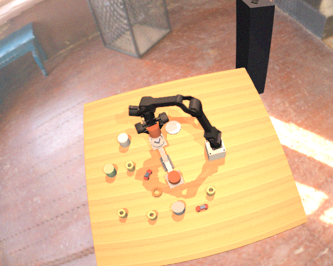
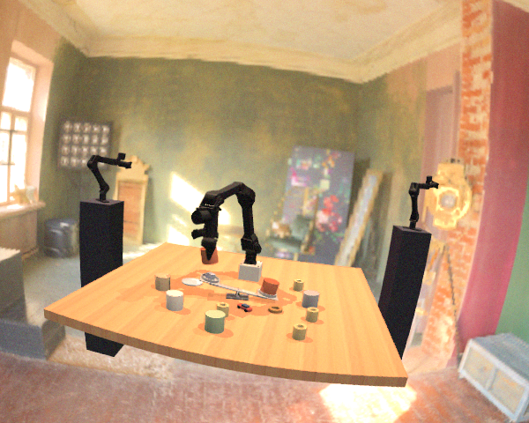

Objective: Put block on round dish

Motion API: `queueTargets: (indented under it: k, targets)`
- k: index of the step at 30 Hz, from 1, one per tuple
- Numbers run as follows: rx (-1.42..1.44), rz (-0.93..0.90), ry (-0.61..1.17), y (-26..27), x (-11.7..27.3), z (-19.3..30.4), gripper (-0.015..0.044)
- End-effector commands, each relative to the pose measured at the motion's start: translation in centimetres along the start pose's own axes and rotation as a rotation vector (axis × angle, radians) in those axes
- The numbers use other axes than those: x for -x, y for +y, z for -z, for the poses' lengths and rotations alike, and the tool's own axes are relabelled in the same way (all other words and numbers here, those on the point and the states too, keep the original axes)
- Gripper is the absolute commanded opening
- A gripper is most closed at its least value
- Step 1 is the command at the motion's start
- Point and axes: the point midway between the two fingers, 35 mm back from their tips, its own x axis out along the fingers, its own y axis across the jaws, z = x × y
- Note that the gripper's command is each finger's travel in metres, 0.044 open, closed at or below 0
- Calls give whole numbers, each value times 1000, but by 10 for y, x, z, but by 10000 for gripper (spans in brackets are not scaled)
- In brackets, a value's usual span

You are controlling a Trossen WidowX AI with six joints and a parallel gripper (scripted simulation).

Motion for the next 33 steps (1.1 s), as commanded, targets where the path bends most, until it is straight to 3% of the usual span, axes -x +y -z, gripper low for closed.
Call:
queueTargets:
  k: [1,33]
  targets:
    - [0,-1,0,0,0,0,0]
    - [0,0,-2,-16,-8,-18,0]
